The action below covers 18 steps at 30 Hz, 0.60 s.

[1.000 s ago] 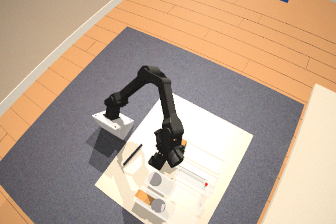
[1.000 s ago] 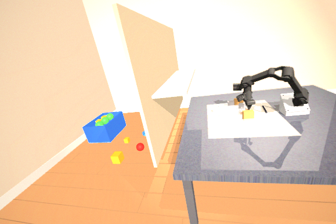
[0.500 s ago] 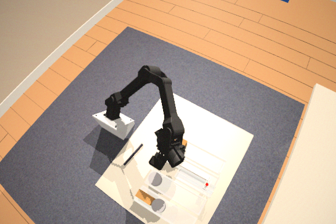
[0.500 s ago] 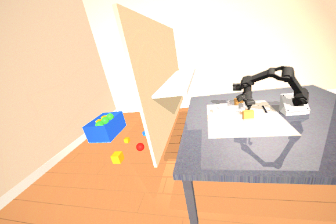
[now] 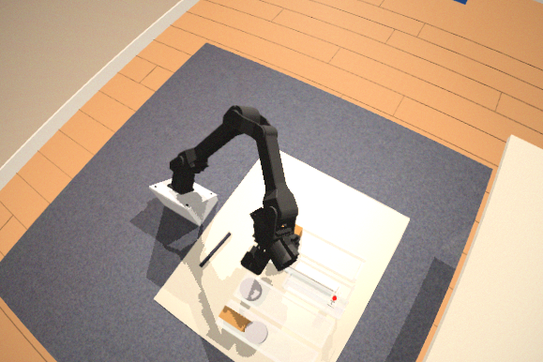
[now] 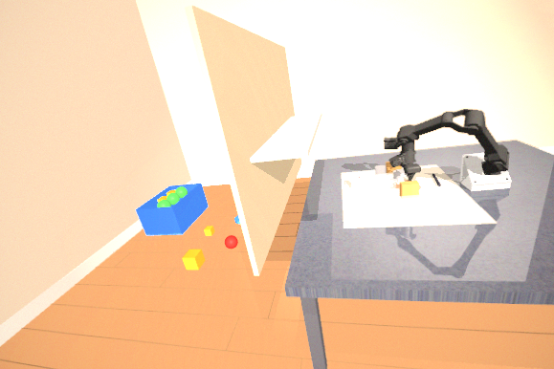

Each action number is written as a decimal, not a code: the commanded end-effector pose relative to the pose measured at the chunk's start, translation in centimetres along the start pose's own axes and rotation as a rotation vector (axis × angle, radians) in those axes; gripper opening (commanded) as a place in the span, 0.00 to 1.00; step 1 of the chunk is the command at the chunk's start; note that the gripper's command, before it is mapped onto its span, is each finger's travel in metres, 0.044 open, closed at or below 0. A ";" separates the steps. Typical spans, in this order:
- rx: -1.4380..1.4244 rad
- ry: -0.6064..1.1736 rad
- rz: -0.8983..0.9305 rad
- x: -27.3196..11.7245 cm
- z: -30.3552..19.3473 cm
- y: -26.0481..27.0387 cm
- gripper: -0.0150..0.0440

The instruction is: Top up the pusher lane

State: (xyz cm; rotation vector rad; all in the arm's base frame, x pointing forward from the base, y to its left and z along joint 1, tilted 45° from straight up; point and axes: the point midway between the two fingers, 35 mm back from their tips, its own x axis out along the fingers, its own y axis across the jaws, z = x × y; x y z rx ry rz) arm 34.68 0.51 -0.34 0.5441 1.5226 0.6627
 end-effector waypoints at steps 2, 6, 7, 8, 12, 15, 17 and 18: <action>-0.016 -0.026 0.003 -0.3 0.8 0.2 0.25; -0.016 -0.026 0.003 -0.3 0.8 0.2 0.25; -0.016 -0.026 0.003 -0.3 0.8 0.2 0.25; -0.016 -0.026 0.003 -0.3 0.8 0.2 0.25; -0.016 -0.026 0.003 -0.3 0.9 0.2 0.25; -0.016 -0.026 0.003 -0.3 0.9 0.2 0.25; -0.016 -0.026 0.003 -0.3 0.9 0.2 0.25; -0.016 -0.026 0.003 -0.3 1.0 0.2 0.25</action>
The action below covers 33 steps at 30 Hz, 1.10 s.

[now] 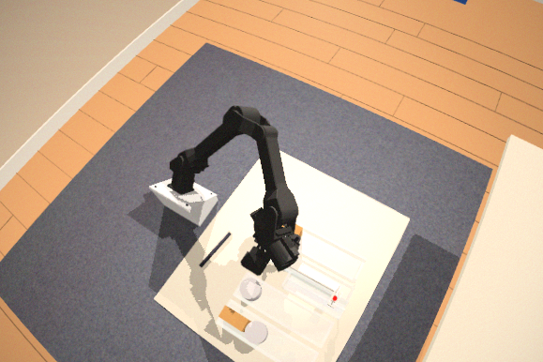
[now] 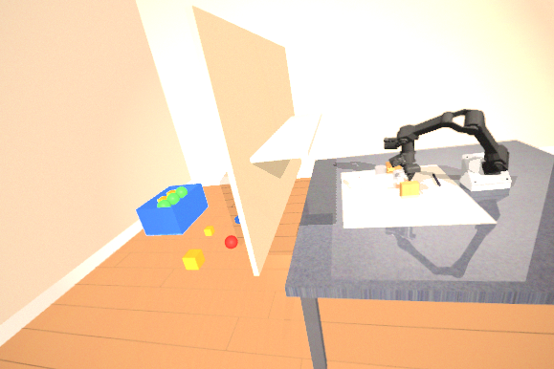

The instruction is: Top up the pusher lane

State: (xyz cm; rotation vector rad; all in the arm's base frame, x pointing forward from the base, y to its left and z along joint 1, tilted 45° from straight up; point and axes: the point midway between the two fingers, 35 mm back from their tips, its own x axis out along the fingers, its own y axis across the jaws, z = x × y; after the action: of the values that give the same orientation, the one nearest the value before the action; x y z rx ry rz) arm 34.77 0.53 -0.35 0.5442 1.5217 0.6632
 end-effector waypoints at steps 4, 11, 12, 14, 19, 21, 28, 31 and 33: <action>-0.016 -0.026 0.003 -0.3 0.9 0.2 0.25; -0.016 -0.026 0.003 -0.3 1.0 0.2 0.25; -0.016 -0.026 0.003 -0.3 1.0 0.2 0.25; -0.016 -0.026 0.003 -0.3 1.0 0.2 0.25; -0.016 -0.026 0.003 -0.3 1.1 0.2 0.25; -0.016 -0.026 0.003 -0.3 1.1 0.2 0.25; -0.016 -0.026 0.003 -0.2 1.2 0.2 0.25; -0.016 -0.026 0.003 -0.1 1.2 0.2 0.25; -0.016 -0.026 0.003 0.0 1.2 0.2 0.25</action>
State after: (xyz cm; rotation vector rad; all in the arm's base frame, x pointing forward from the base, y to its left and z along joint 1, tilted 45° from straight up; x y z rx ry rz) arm 35.20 0.66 -0.40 0.5433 1.5196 0.6630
